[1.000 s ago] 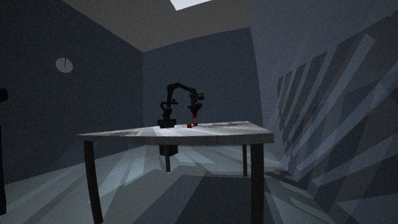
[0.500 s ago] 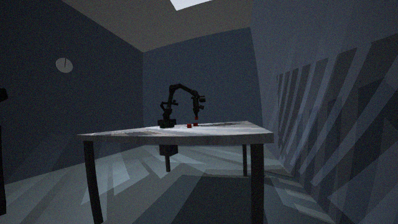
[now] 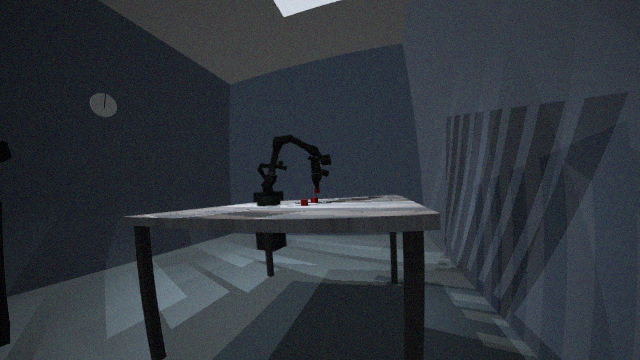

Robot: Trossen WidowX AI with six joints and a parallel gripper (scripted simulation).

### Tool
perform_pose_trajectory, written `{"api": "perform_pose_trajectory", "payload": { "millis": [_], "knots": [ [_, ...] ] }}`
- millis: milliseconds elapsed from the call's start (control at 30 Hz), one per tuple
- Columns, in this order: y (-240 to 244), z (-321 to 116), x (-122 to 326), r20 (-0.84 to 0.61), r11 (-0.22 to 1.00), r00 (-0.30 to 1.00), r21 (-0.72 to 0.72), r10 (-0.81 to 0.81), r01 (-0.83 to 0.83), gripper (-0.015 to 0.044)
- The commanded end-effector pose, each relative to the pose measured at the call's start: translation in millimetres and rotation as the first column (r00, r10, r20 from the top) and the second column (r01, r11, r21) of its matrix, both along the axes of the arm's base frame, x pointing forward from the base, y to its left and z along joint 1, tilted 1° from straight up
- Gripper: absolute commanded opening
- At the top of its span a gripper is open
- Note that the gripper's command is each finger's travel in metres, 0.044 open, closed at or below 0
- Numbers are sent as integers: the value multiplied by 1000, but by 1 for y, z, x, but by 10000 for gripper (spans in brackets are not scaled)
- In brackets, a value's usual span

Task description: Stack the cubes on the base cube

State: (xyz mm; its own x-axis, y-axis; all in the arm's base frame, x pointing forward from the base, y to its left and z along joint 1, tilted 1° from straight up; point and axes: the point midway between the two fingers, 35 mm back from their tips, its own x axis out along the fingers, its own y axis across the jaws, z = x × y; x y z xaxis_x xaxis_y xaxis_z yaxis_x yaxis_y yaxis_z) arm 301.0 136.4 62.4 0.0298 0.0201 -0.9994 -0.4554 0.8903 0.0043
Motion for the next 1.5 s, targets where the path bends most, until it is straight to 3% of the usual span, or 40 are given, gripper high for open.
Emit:
{"api": "perform_pose_trajectory", "payload": {
  "millis": [0,1467],
  "knots": [
    [1,-14,-3,-20,1000,1000,-4,8,-8,105],
    [3,-28,-3,-20,1000,1000,-4,6,-6,105]
  ]
}}
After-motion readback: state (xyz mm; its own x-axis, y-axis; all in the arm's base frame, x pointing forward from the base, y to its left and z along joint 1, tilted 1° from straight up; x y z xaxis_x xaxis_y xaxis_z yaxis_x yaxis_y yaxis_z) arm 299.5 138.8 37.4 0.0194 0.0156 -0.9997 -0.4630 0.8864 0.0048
